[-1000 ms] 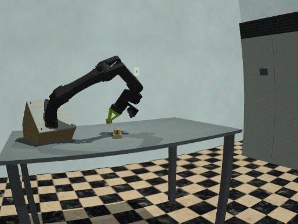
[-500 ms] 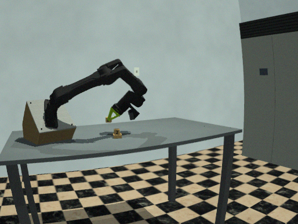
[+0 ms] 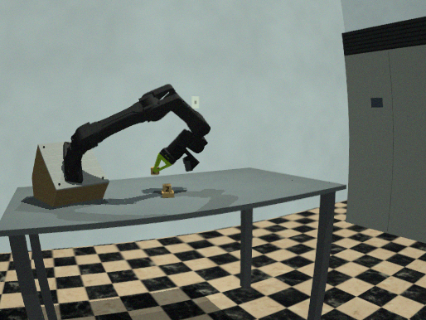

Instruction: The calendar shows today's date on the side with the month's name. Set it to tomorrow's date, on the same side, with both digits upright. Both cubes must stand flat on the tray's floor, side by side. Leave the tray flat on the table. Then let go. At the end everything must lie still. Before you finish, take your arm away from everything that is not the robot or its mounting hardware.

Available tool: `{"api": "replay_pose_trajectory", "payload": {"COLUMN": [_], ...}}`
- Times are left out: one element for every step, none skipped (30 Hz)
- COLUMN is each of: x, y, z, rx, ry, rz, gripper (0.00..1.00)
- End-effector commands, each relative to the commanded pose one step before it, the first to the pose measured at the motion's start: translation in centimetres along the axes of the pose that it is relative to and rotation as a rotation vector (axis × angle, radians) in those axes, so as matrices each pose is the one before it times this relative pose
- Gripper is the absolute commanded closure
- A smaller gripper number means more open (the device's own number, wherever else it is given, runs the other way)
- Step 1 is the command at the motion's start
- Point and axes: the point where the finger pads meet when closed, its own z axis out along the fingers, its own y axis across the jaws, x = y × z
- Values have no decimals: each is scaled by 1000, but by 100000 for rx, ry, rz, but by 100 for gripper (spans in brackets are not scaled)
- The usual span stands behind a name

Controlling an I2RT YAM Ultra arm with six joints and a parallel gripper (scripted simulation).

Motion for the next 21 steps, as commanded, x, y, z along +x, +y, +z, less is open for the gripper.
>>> {"api": "replay_pose_trajectory", "payload": {"x": [1092, -101, -126, -139, -157, -94, -84, -102, -162, -286, -222, -118, -8, 44, -5, -130, 0, 0, -128, -206, -231], "y": [545, 102, 146, 161, 181, 33, -35, -69, -111, -195, -117, -1, 121, 151, 111, 25, 0, 0, -174, 32, 52], "z": [-1648, 216, 335, 379, 439, 273, 138, -108, -207, -93, 176, 444, 528, 212, 91, 21, 0, 0, -1221, 77, 60], "rx": [-2538, 55, 178, 200, 211, 339, 247, -275, -539, -427, 182, 779, 952, 280, -62, -312, 0, 0, -2737, -126, -213], "ry": [-1898, 36, 128, 144, 153, 157, 5, -404, -540, -244, 115, 477, 571, 75, -41, -86, 0, 0, -1731, -350, -454], "rz": [-3496, -6, -22, -25, -28, -39, -21, 53, 224, 581, 322, -48, -397, -496, -319, 37, 0, 0, 394, 42, 60], "gripper": [74, 74, 74, 74, 74, 74, 74, 74, 74, 74, 74, 74, 74, 74, 74, 74, 74, 74, 74, 74, 74]}}
